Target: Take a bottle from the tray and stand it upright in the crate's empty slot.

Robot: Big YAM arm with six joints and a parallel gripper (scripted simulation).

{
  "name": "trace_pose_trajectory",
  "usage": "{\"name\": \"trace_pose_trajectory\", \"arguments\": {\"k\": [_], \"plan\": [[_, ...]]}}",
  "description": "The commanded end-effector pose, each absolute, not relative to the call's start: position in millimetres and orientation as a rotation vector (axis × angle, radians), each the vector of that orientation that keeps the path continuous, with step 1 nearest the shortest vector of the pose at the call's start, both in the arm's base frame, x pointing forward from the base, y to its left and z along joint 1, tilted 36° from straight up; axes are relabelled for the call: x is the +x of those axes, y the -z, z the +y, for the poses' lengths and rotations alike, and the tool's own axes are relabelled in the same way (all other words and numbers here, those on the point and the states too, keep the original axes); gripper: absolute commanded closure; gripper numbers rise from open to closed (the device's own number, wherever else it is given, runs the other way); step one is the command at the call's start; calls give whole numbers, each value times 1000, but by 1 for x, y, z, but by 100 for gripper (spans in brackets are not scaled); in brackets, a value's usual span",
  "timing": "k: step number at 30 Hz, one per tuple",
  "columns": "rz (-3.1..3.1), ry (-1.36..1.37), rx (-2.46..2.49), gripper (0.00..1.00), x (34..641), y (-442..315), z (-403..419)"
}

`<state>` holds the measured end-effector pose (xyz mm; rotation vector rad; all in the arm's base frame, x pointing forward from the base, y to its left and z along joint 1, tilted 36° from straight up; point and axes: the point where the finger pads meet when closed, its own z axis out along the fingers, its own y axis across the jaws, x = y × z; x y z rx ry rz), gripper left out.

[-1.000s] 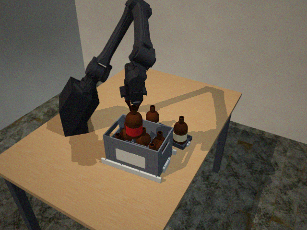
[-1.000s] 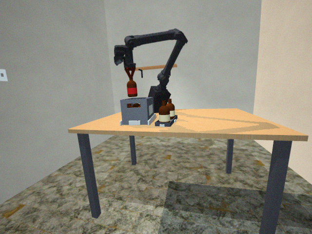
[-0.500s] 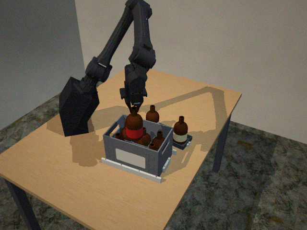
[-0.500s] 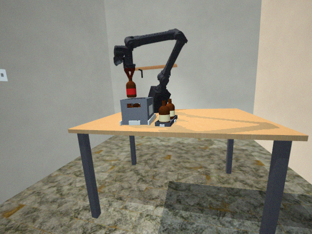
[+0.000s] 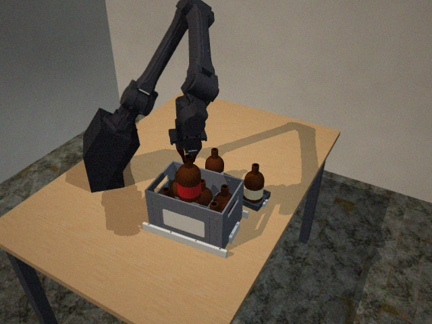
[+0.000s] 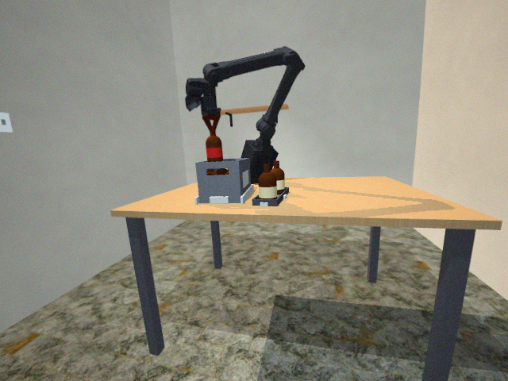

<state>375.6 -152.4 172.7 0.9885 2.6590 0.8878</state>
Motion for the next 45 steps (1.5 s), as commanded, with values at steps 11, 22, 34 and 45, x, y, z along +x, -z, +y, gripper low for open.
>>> {"name": "trace_pose_trajectory", "arguments": {"k": [11, 22, 34, 45], "plan": [[2640, -872, 993, 100, 385, -170, -151], [2645, -877, 999, 100, 385, -166, -149], [2645, -877, 999, 100, 385, -166, -149], [2645, -877, 999, 100, 385, -166, -149]]}}
